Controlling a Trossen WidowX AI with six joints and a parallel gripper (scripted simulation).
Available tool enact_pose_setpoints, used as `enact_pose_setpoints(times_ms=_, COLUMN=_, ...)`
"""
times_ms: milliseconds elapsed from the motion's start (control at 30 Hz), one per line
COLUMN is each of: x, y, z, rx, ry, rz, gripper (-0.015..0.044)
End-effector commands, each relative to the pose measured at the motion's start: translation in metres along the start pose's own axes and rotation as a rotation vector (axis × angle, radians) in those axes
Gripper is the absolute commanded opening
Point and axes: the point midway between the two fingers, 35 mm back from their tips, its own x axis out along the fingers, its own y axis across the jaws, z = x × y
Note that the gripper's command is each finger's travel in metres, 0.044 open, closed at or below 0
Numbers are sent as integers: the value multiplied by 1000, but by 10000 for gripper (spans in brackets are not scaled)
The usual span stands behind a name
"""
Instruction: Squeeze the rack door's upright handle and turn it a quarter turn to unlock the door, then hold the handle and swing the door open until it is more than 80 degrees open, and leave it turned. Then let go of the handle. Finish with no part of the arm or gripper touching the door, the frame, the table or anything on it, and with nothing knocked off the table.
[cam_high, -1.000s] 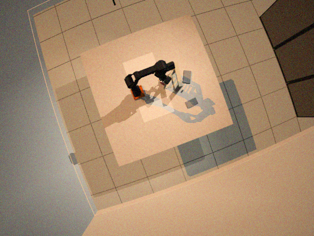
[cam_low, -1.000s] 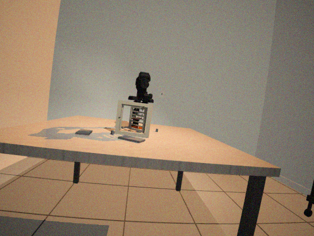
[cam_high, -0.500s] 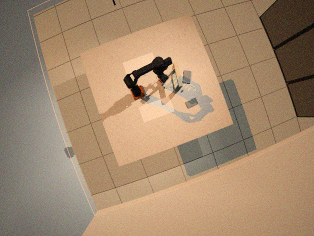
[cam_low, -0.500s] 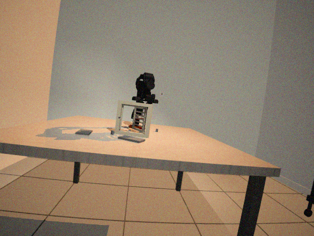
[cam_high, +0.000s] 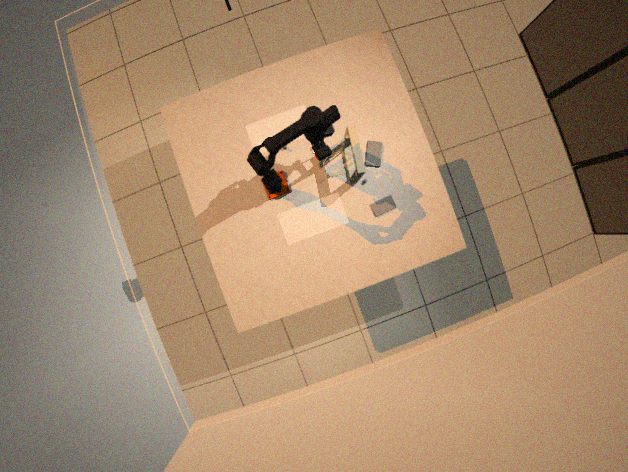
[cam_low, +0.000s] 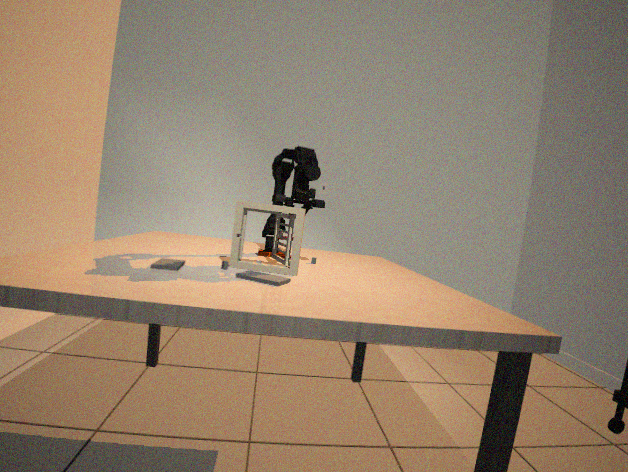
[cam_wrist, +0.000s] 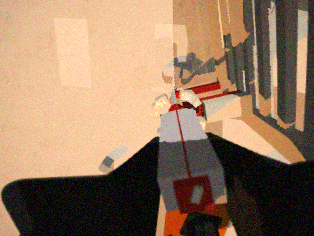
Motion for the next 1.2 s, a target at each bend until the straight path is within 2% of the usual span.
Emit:
enact_pose_setpoints(times_ms=0, x=-1, y=7, z=3, rx=95, ry=-1, rz=1, gripper=24)
enact_pose_setpoints(times_ms=867, x=-1, y=56, z=28, rx=473, ry=-1, rz=6, gripper=24)
enact_pose_setpoints(times_ms=1167, x=-1, y=59, z=30, rx=493, ry=-1, rz=6, gripper=24)
